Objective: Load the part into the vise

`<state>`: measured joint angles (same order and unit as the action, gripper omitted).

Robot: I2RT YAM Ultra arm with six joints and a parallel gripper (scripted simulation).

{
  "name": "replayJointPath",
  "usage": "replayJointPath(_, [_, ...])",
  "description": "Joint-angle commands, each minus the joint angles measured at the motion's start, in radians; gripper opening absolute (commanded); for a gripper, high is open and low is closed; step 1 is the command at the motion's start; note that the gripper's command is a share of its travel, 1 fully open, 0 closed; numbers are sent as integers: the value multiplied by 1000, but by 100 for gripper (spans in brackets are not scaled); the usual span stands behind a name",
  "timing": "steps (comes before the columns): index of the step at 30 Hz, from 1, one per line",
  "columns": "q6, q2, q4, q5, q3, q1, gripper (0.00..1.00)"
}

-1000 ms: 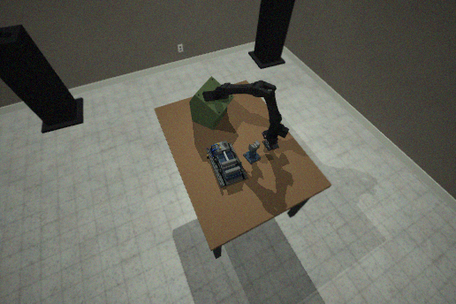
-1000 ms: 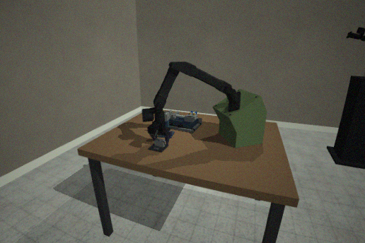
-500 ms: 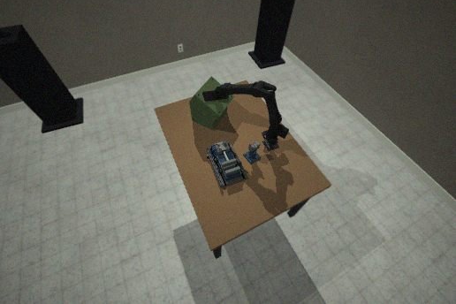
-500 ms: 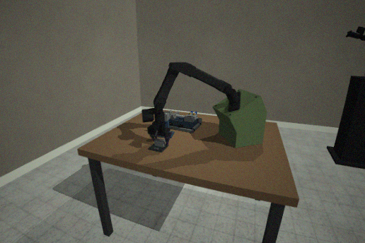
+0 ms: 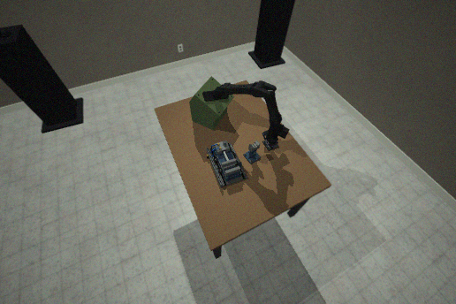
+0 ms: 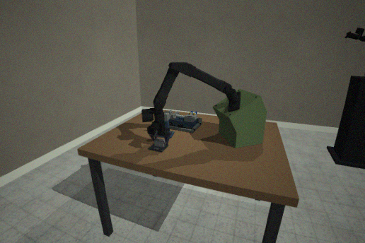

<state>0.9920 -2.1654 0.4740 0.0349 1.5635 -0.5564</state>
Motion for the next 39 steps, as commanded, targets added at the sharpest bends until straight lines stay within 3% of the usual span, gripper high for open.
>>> replayJointPath(1, [-5,23,-14,7,38,-7,81])
replayJointPath(25, [-5,23,-14,7,38,-7,81])
replayJointPath(26, [-5,23,-14,7,38,-7,0])
replayJointPath(39, [-4,22,-4,8,39,-7,0])
